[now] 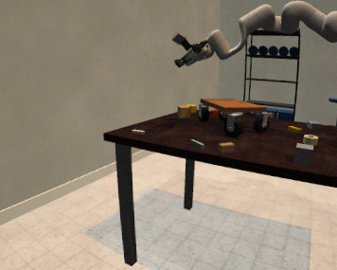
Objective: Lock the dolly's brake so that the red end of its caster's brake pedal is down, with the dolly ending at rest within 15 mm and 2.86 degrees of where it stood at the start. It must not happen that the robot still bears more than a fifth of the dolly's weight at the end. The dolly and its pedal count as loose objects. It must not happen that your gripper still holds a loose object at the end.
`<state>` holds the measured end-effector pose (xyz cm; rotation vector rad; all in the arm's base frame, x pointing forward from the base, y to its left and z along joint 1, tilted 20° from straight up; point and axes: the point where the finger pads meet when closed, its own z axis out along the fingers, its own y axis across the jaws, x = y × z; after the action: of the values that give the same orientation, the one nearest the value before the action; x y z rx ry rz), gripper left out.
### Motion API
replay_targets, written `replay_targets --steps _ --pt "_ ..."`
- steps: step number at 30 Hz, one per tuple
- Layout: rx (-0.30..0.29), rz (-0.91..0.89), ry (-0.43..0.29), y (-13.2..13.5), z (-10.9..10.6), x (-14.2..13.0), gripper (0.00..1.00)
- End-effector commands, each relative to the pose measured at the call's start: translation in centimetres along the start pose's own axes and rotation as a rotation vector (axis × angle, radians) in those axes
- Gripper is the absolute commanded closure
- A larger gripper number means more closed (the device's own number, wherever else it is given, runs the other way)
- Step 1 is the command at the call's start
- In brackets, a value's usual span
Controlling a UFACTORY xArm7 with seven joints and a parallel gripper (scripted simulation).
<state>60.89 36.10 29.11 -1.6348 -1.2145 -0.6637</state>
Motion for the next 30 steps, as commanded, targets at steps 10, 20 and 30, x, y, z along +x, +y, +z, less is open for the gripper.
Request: replay_targets --steps 10,20,30 --pt "0.000 -0.005 0.002 -0.1 0.0 0.3 0.00" --pt "-0.004 -0.010 -0.006 -0.2 -0.1 0.1 1.00" --pt "-0.136 -0.214 -0.330 -1.4 -4.9 -7.4 1.00"
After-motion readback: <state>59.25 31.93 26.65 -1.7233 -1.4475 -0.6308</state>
